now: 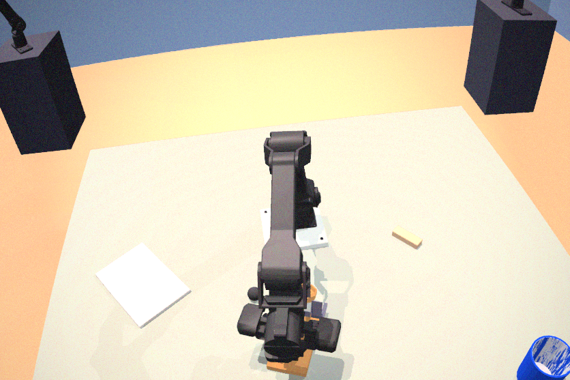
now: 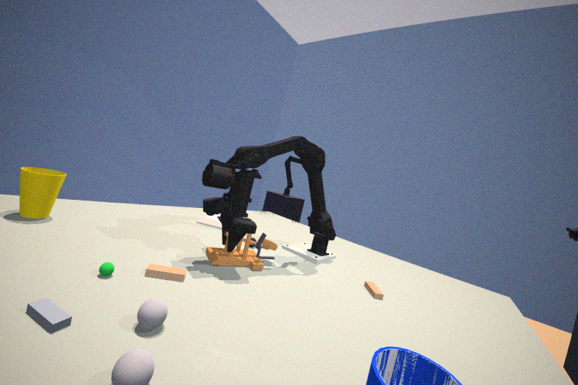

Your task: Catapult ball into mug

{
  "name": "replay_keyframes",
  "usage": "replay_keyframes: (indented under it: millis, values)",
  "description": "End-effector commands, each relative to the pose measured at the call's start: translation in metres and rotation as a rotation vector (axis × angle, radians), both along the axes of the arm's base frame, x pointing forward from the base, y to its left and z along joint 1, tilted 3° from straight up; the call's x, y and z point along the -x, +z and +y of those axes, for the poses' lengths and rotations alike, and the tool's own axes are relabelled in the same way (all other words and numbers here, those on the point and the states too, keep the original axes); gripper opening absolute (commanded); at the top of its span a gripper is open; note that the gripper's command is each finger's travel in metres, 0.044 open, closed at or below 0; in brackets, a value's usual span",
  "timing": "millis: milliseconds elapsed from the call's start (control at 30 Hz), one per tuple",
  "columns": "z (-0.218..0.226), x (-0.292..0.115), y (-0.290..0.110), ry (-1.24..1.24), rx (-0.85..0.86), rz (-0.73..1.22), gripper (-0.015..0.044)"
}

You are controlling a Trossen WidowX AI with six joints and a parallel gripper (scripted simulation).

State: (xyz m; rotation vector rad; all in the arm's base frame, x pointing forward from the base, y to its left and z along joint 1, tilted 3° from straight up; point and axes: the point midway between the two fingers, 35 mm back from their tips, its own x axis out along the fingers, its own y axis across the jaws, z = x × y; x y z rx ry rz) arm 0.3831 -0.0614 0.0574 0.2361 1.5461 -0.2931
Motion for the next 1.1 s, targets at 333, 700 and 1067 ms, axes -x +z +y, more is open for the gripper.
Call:
replay_keyframes:
  millis: [333,700,1067]
  values:
    - [0.002,0.0,0.05,0.0,0.0,0.0,0.0]
    - [0.14,0.01,0.045,0.295,-0.012,0.009,0.0]
    - [0.262,0.058,0.04,0.556,-0.019,0.02,0.0]
